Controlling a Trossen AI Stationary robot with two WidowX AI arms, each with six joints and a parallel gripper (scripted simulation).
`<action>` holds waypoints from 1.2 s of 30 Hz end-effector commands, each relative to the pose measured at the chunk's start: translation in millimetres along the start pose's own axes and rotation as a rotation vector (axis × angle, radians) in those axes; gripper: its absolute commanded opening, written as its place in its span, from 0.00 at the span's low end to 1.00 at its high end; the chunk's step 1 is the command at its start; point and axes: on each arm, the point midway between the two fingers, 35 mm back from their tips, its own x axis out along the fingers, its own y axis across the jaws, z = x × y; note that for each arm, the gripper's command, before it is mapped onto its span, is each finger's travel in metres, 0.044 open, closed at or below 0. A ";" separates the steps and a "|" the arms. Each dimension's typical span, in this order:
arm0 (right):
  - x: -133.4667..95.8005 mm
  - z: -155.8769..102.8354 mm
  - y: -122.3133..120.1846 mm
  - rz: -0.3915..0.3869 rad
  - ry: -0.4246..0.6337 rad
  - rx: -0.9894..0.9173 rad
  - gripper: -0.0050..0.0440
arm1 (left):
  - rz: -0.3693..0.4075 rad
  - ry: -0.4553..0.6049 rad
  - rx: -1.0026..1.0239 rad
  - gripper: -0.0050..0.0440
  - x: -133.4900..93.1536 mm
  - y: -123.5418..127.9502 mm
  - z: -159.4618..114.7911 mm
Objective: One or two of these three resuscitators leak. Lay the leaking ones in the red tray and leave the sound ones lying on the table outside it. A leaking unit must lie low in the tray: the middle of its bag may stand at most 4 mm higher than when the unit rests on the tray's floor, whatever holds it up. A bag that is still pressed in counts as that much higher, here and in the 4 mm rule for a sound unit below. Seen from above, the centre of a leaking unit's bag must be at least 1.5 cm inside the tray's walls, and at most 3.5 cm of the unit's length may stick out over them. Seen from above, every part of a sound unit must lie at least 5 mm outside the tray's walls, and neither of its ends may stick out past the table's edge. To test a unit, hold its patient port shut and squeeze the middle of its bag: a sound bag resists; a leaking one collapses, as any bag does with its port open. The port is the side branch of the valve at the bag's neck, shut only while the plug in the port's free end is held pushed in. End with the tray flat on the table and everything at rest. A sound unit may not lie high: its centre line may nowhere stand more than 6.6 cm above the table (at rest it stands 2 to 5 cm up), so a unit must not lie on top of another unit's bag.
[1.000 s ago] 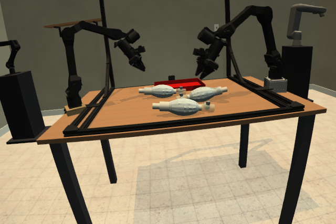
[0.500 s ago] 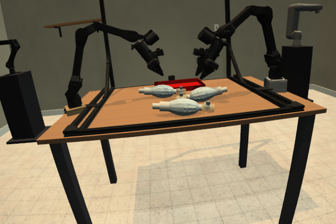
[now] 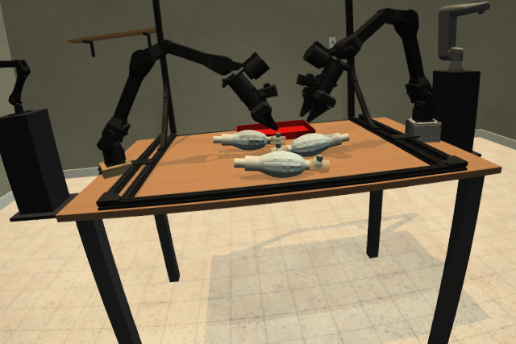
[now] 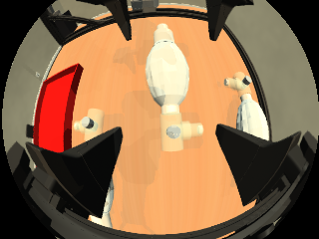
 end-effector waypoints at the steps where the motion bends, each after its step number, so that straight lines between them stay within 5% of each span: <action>1: 0.5 9.1 4.0 0.017 -0.023 -0.018 0.94 | -0.001 0.000 0.000 1.00 -0.1 -0.5 0.1; 12: 14.2 16.5 -23.4 0.015 -0.038 -0.024 0.94 | 0.000 -0.001 0.000 1.00 -0.5 -0.2 0.7; 35: 14.7 16.8 -23.6 0.011 -0.025 -0.017 0.94 | -0.001 -0.001 0.001 1.00 0.9 -0.9 2.3; 36: 55.7 -12.2 -24.8 0.012 -0.022 -0.018 0.94 | -0.002 -0.002 0.003 1.00 50.7 -1.7 -31.7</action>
